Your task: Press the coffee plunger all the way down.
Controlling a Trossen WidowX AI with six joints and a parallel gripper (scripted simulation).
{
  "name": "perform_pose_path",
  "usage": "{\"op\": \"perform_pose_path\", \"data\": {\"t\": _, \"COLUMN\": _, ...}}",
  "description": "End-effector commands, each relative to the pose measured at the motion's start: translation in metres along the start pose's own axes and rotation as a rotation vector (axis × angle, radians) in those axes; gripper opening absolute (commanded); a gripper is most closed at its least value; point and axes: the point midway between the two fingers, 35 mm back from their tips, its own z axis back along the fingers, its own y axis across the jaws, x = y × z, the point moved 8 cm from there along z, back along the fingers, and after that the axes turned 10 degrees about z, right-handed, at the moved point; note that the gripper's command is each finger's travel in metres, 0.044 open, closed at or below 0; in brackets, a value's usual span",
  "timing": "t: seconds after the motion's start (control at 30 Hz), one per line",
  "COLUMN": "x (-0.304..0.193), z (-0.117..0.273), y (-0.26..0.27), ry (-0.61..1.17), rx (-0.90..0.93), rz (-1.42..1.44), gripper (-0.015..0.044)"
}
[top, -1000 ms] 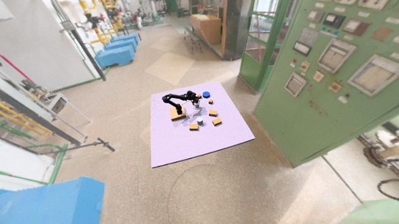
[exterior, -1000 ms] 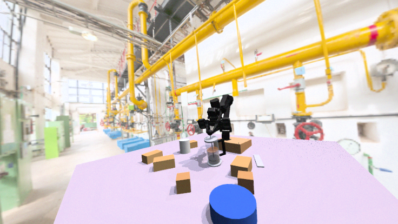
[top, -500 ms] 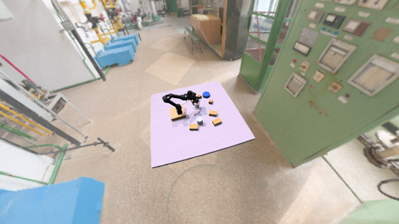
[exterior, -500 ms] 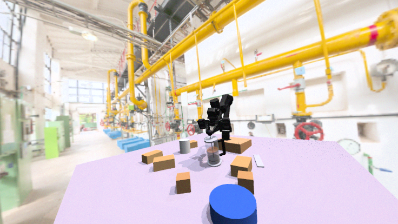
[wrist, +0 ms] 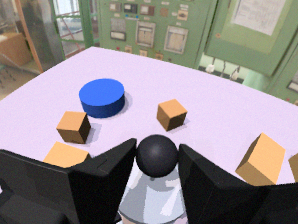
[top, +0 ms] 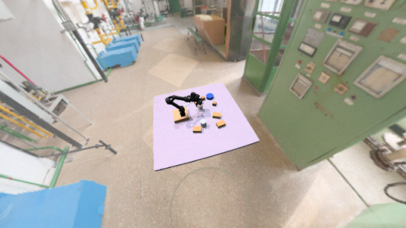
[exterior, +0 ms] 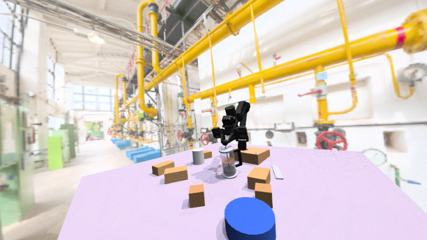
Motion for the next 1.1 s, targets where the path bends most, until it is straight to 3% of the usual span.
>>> {"op": "perform_pose_path", "data": {"t": 0.0, "x": 0.0, "z": 0.0, "y": 0.0, "ry": 0.002, "rx": 0.0, "rz": 0.0, "gripper": 0.0203}}
{"op": "perform_pose_path", "data": {"t": 0.3, "x": 0.0, "z": 0.0, "y": 0.0, "ry": 0.002, "rx": 0.0, "rz": 0.0, "gripper": 0.0439}}
{"op": "perform_pose_path", "data": {"t": 0.5, "x": 0.009, "z": 0.008, "y": -0.002, "ry": 0.005, "rx": 0.001, "rz": -0.001, "gripper": 0.044}}
{"op": "perform_pose_path", "data": {"t": 0.73, "x": 0.05, "z": 0.069, "y": -0.011, "ry": 0.022, "rx": 0.004, "rz": -0.006, "gripper": 0.044}}
{"op": "perform_pose_path", "data": {"t": 1.07, "x": 0.048, "z": 0.07, "y": -0.011, "ry": 0.022, "rx": 0.004, "rz": -0.006, "gripper": 0.044}}
